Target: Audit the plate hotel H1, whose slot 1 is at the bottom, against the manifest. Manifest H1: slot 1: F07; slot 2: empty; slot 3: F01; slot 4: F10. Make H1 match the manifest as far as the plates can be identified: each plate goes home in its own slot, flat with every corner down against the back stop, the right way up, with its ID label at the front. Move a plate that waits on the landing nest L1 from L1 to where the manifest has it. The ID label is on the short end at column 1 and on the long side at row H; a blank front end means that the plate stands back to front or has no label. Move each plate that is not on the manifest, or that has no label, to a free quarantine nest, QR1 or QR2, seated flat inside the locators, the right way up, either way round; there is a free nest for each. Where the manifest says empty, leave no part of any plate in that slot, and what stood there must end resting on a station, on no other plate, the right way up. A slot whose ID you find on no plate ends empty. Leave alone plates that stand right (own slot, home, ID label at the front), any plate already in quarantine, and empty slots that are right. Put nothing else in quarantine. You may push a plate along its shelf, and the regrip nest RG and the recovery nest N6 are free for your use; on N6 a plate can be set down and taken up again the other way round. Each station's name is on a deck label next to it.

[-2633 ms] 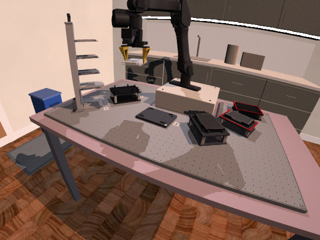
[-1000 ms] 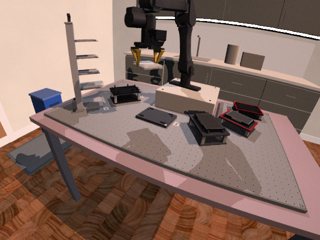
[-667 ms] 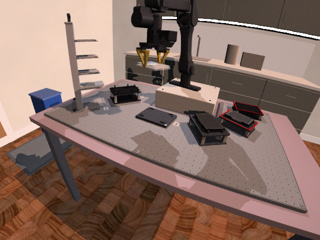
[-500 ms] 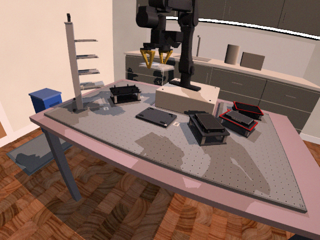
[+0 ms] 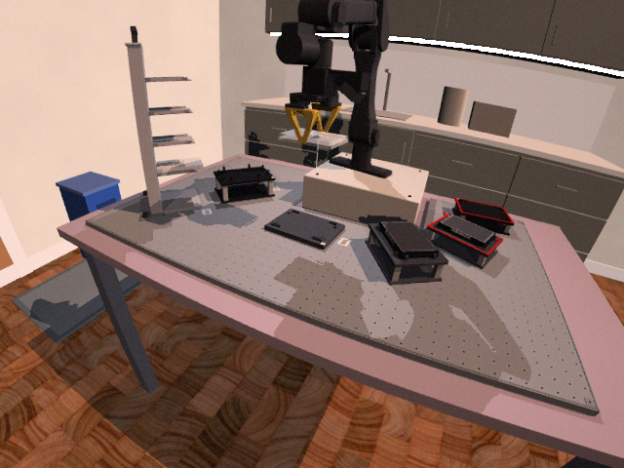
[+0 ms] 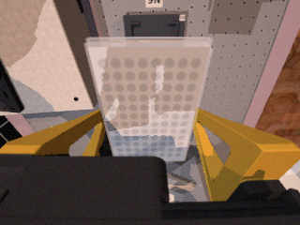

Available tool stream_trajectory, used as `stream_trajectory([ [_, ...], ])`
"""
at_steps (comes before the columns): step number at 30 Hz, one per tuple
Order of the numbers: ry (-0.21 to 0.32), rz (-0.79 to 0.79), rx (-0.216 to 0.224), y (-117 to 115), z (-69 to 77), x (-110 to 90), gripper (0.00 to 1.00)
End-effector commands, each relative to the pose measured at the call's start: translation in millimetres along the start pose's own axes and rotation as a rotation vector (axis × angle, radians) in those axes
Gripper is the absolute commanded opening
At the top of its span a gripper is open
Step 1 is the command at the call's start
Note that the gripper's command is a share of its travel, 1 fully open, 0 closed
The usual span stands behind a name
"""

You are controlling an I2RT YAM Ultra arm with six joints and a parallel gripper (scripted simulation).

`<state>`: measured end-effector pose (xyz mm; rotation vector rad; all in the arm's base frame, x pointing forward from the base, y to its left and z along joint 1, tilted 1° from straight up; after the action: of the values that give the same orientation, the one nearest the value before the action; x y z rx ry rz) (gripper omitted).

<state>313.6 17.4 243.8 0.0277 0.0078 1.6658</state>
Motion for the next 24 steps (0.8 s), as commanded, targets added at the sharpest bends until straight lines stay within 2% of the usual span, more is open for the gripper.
stream_trajectory([
  [1, 0.001, 0.017, -0.037, -4, -2.4, 0, 0.86],
  [7, 0.001, 0.017, -0.037, -6, -18.4, -1, 0.86],
  [9, 0.001, 0.017, -0.037, -6, -18.4, -1, 0.86],
  [24, 0.001, 0.017, -0.037, -10, -58.3, -1, 0.86],
])
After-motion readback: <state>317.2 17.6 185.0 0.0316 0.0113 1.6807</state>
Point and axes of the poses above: the point where the finger pads meet when closed, its own z axis back along the fingers, its own y axis across the jaws, x = y × z, the point moved 10 cm from there along z, back along the fingers
